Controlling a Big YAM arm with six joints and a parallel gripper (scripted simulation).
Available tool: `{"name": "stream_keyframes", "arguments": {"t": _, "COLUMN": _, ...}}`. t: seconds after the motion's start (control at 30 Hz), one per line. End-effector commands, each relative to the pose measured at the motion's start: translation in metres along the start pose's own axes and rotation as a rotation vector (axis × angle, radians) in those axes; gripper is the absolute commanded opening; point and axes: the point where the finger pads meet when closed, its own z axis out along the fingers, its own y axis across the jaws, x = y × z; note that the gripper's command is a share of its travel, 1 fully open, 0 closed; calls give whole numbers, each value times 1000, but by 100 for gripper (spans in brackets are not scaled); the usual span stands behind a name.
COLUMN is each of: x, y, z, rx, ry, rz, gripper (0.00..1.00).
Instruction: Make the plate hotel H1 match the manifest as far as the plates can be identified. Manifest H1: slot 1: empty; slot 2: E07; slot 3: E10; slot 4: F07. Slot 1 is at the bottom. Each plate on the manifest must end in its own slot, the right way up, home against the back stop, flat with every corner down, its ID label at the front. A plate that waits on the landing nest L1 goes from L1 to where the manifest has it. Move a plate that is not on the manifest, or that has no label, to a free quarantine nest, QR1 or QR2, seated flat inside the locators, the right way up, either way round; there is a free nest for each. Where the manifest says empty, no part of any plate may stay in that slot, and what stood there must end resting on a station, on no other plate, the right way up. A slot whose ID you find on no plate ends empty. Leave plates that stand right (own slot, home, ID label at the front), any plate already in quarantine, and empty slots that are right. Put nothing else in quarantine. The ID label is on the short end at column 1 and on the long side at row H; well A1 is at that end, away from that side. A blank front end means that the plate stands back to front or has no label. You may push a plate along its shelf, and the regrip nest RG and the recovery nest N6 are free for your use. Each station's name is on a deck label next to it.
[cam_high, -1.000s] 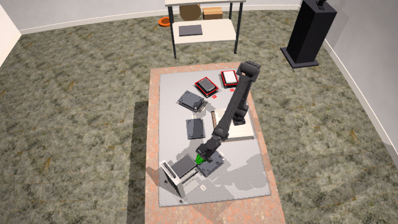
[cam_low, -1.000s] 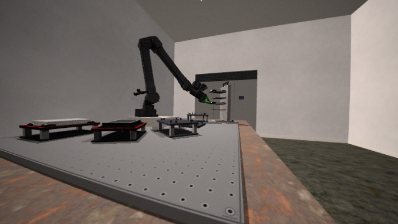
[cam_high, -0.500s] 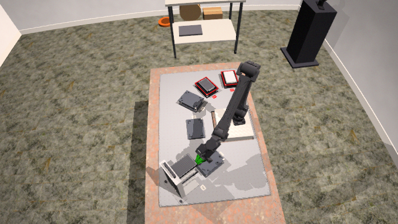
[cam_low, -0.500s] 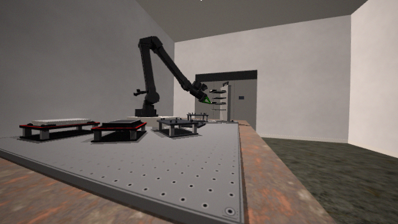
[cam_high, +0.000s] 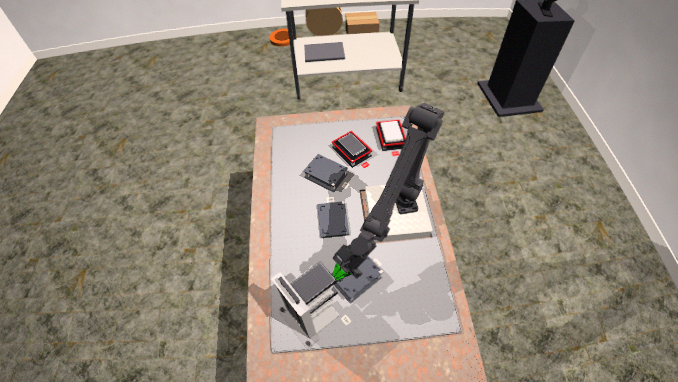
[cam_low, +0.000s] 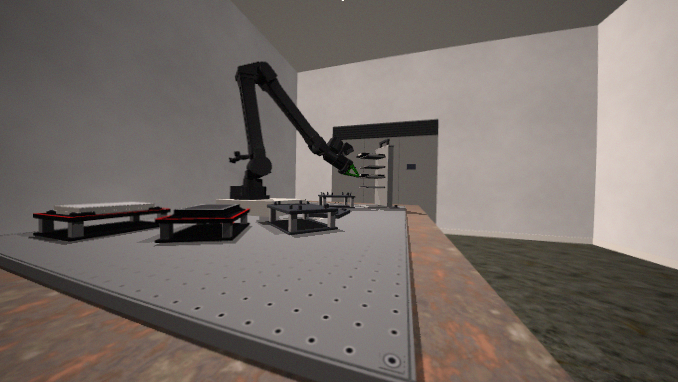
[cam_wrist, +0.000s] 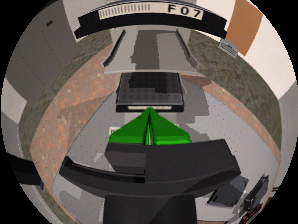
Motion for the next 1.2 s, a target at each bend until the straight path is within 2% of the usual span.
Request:
{"name": "stream_keyframes", "arguments": {"t": 0.0, "x": -42, "y": 2, "z": 13, "rx": -2, "ry": -77, "rz": 17, "gripper": 0}}
{"name": "stream_keyframes", "arguments": {"t": 0.33, "x": -42, "y": 2, "z": 13, "rx": -2, "ry": -77, "rz": 17, "gripper": 0}}
{"name": "stream_keyframes", "arguments": {"t": 0.43, "x": -33, "y": 1, "z": 8, "rx": 1, "ry": -67, "rz": 22, "gripper": 0}}
{"name": "stream_keyframes", "arguments": {"t": 0.47, "x": -12, "y": -1, "z": 2, "rx": 3, "ry": -36, "rz": 14, "gripper": 0}}
{"name": "stream_keyframes", "arguments": {"t": 0.53, "x": -17, "y": 4, "z": -9, "rx": -10, "ry": -56, "rz": 20, "gripper": 0}}
{"name": "stream_keyframes", "arguments": {"t": 0.6, "x": -17, "y": 4, "z": -9, "rx": -10, "ry": -56, "rz": 20, "gripper": 0}}
{"name": "stream_keyframes", "arguments": {"t": 0.97, "x": 1, "y": 4, "z": -25, "rx": -7, "ry": -24, "rz": 13, "gripper": 0}}
{"name": "stream_keyframes", "arguments": {"t": 1.17, "x": 4, "y": 4, "z": -30, "rx": -7, "ry": -23, "rz": 13, "gripper": 0}}
